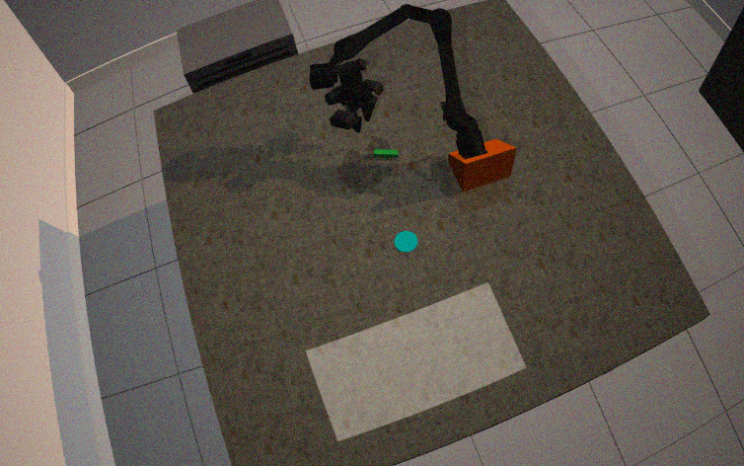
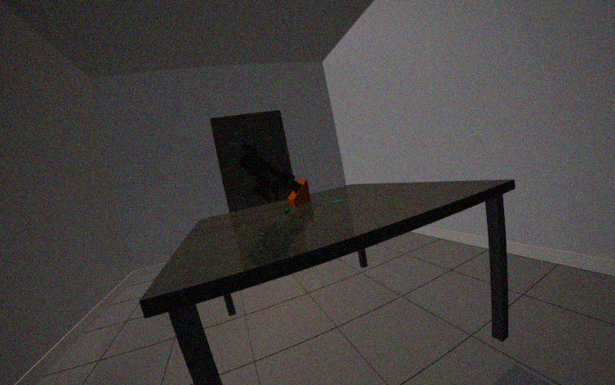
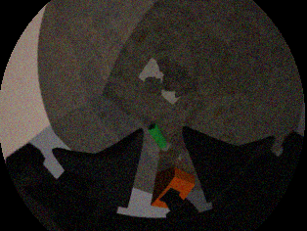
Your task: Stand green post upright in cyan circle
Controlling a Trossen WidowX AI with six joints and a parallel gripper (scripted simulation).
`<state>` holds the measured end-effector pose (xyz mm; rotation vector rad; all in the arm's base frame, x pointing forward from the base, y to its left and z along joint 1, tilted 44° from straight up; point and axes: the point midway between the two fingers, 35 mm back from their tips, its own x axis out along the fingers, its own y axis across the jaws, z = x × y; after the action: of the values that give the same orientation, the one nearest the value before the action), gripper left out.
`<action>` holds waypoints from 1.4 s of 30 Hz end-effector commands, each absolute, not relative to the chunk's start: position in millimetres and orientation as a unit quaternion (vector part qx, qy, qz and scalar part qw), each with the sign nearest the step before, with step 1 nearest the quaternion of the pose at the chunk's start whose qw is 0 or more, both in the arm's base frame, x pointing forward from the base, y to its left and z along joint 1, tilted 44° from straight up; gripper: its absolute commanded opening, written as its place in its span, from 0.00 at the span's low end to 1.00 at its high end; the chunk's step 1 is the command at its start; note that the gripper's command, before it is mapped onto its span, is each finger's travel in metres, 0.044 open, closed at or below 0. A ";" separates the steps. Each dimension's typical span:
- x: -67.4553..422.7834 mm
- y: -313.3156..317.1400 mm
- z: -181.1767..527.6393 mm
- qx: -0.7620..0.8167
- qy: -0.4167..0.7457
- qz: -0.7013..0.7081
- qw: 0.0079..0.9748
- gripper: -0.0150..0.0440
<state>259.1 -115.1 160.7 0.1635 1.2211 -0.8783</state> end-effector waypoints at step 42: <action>239.2 -114.3 66.9 -0.160 0.575 -0.349 0.723 0.65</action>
<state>239.4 -107.8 71.8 -0.3381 1.2748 -0.7720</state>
